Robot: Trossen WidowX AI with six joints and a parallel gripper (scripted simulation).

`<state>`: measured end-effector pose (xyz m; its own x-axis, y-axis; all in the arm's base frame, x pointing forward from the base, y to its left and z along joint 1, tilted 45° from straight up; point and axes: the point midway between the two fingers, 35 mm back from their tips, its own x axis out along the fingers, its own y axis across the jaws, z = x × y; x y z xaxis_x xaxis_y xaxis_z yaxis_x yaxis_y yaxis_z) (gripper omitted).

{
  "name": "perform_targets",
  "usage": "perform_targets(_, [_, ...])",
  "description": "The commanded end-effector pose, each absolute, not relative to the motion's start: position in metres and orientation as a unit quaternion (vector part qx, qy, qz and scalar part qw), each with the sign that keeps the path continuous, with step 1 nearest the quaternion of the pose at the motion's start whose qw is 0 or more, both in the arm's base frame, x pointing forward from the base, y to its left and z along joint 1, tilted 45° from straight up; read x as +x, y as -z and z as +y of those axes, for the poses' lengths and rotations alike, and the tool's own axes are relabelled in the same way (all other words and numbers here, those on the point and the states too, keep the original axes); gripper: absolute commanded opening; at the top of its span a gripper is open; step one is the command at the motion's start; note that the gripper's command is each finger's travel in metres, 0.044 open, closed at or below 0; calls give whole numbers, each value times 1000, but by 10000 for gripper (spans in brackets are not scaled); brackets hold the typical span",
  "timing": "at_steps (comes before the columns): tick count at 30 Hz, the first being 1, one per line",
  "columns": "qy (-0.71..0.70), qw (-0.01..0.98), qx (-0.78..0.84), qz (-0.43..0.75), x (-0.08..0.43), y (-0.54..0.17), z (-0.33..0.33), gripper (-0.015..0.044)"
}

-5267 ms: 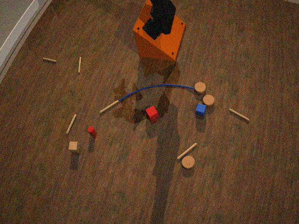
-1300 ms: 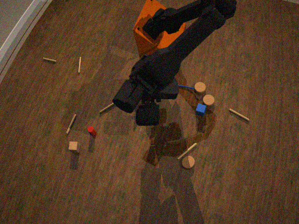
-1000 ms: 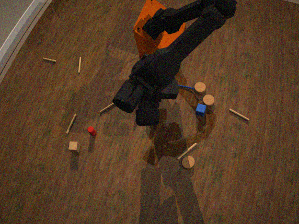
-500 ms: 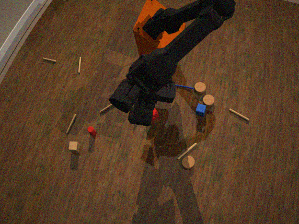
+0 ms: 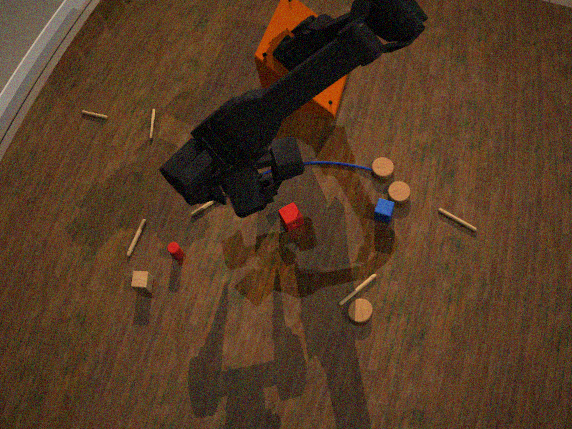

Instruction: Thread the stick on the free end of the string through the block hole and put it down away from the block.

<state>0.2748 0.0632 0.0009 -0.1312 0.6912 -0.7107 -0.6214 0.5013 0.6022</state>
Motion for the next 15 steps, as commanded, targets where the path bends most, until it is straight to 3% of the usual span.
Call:
perform_targets(1, [-157,563,351,731,273,41,17,440])
perform_targets(5, [-81,522,409,744,271,48,10,440])
perform_targets(15, [-81,522,409,744,271,48,10,440])
